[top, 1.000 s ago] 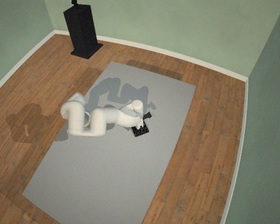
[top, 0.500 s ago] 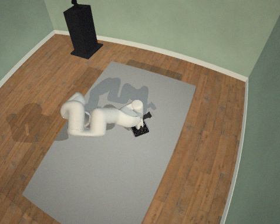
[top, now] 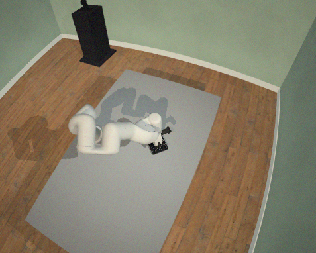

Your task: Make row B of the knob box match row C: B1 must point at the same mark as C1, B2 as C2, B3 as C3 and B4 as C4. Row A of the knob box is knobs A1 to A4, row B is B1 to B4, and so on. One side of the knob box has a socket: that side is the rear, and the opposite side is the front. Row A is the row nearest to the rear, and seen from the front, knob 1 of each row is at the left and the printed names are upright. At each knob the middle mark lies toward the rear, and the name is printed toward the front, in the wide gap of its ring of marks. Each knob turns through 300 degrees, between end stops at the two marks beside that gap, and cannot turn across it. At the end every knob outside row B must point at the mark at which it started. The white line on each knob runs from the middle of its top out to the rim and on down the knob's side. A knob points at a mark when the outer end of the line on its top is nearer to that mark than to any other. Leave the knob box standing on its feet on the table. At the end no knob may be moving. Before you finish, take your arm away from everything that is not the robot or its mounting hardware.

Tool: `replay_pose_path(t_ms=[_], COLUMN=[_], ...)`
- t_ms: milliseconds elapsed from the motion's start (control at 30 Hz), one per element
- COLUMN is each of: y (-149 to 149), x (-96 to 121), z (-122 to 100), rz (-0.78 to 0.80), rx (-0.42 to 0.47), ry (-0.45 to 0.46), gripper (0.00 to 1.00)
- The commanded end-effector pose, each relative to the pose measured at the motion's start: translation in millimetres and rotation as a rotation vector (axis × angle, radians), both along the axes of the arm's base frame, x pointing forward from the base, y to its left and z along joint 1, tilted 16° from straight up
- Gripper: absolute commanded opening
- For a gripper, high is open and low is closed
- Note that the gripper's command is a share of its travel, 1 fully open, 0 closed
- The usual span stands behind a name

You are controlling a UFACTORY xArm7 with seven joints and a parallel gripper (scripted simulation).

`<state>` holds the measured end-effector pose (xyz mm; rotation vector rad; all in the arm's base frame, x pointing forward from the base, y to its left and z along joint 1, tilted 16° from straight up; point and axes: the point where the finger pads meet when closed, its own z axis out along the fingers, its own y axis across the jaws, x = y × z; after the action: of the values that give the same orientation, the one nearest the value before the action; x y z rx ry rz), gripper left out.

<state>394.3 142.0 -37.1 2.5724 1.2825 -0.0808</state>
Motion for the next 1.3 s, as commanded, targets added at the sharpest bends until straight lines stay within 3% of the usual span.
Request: replay_pose_path(t_ms=[0,1267], y=[1.0,-1.3], x=[1.2,1.8], z=[-0.2,-8.8], rz=[0.002,0.002], rx=[0.002,0.002], ry=[-0.003,-0.003], gripper=[0.19,0.19])
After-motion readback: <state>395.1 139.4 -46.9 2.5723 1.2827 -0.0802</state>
